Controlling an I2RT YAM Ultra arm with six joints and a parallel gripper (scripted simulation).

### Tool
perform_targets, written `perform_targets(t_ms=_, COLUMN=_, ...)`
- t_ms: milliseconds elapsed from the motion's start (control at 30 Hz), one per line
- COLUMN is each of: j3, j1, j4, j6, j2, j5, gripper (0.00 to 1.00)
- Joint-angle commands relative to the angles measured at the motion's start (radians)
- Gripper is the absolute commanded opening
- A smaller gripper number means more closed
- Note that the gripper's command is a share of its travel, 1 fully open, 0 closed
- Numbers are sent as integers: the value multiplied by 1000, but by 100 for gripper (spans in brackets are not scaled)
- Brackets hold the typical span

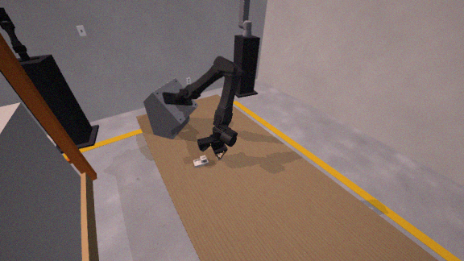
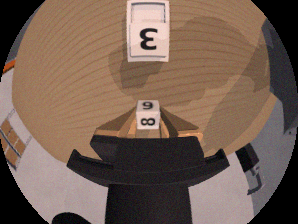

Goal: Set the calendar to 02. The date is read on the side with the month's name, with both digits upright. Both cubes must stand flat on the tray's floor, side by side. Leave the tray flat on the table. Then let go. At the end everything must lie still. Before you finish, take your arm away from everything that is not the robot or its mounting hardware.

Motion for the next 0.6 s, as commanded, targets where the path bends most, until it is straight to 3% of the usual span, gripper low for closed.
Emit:
perform_targets(t_ms=0, j3=7, j1=-4, j4=-5, j6=-2, j2=-10, j5=4, gripper=26)
perform_targets(t_ms=233, j3=3, j1=-33, j4=-73, j6=-25, j2=-70, j5=-16, gripper=26)
perform_targets(t_ms=567, j3=44, j1=-173, j4=-374, j6=-147, j2=-269, j5=-108, gripper=26)
